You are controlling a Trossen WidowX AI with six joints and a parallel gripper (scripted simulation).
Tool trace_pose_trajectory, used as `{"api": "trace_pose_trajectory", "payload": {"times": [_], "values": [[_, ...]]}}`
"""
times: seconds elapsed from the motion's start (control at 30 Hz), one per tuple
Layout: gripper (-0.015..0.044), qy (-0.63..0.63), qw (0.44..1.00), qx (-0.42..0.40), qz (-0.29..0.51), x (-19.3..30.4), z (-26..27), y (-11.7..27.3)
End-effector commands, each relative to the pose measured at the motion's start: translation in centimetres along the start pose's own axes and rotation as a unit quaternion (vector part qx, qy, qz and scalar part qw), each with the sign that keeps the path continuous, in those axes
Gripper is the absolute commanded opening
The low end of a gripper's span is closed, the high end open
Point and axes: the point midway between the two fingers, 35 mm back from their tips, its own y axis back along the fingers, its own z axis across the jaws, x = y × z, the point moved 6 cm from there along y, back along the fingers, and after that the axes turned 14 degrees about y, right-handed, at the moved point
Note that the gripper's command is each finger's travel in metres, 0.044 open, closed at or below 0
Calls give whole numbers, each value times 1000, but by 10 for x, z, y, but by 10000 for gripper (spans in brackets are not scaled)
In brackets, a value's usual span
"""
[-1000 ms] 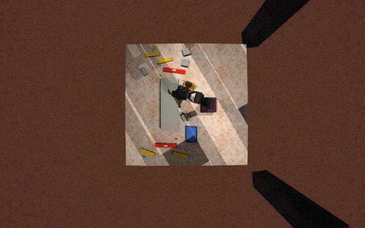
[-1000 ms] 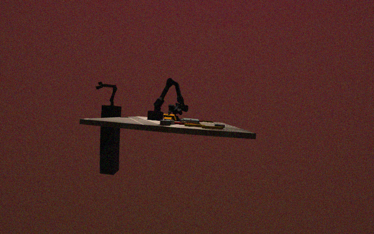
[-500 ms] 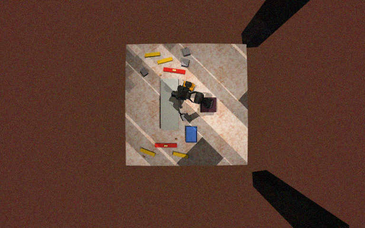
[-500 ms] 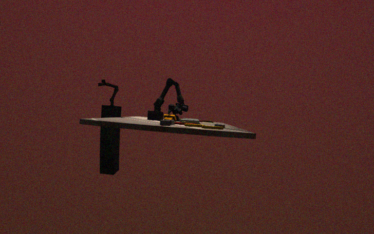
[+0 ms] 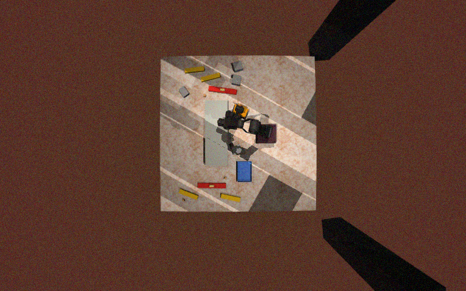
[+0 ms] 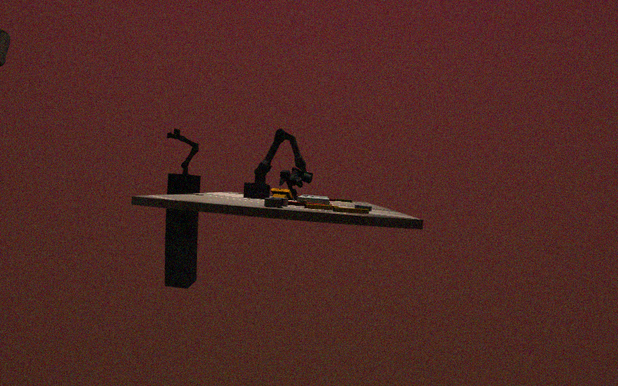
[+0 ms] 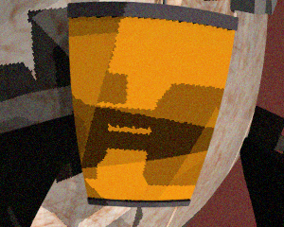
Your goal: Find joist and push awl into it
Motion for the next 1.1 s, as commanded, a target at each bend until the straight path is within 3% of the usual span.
{"api": "trace_pose_trajectory", "payload": {"times": [0.0, 0.33, 0.37, 0.4, 1.07], "values": [[440, -4, 1000, -2, -2, 0, -2, 9], [440, 0, 1000, -2, -1, 17, -41, 103], [440, 0, 1000, -2, -1, 17, -41, 103], [440, 3, 1000, 0, 0, 7, -28, 75], [440, 3, 1000, 0, 0, 7, -28, 75]]}}
